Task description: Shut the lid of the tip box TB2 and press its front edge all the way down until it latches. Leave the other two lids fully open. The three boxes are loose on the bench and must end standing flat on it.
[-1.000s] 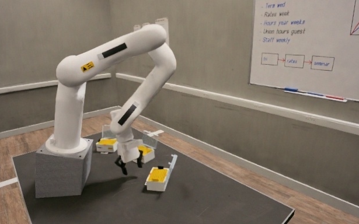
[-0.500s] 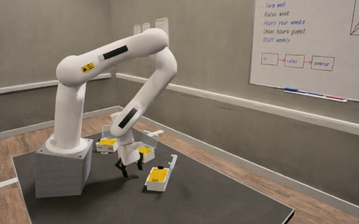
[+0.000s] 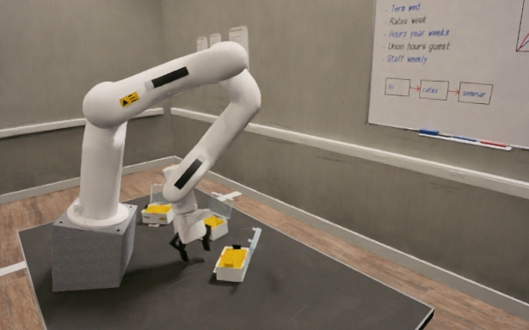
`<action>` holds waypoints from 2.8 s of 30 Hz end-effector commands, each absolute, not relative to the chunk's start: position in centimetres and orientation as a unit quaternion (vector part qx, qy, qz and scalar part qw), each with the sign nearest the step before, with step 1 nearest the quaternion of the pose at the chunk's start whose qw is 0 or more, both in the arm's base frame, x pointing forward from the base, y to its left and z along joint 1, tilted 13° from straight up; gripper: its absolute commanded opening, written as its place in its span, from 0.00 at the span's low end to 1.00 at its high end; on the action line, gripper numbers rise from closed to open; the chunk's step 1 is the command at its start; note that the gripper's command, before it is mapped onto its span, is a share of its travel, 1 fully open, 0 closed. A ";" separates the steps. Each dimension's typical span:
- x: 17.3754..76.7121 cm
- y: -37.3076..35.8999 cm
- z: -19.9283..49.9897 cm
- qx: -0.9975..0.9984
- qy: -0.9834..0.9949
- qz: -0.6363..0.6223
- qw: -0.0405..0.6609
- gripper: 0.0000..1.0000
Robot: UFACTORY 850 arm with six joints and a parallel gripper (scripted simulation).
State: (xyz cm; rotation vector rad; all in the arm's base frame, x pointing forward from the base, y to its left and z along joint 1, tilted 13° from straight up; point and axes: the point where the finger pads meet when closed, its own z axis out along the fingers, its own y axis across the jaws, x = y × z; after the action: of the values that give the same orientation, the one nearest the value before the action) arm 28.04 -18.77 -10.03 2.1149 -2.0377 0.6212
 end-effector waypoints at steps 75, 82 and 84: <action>26.6 -12.1 4.0 0.785 -0.575 0.219 0.071 1.00; 27.2 -9.7 3.9 0.785 -0.575 0.219 0.071 1.00; 27.3 -9.2 3.8 0.785 -0.575 0.219 0.071 1.00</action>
State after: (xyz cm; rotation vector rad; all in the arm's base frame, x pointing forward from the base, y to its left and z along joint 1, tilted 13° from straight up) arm 27.01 -10.23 3.88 2.3637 -1.7314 0.6577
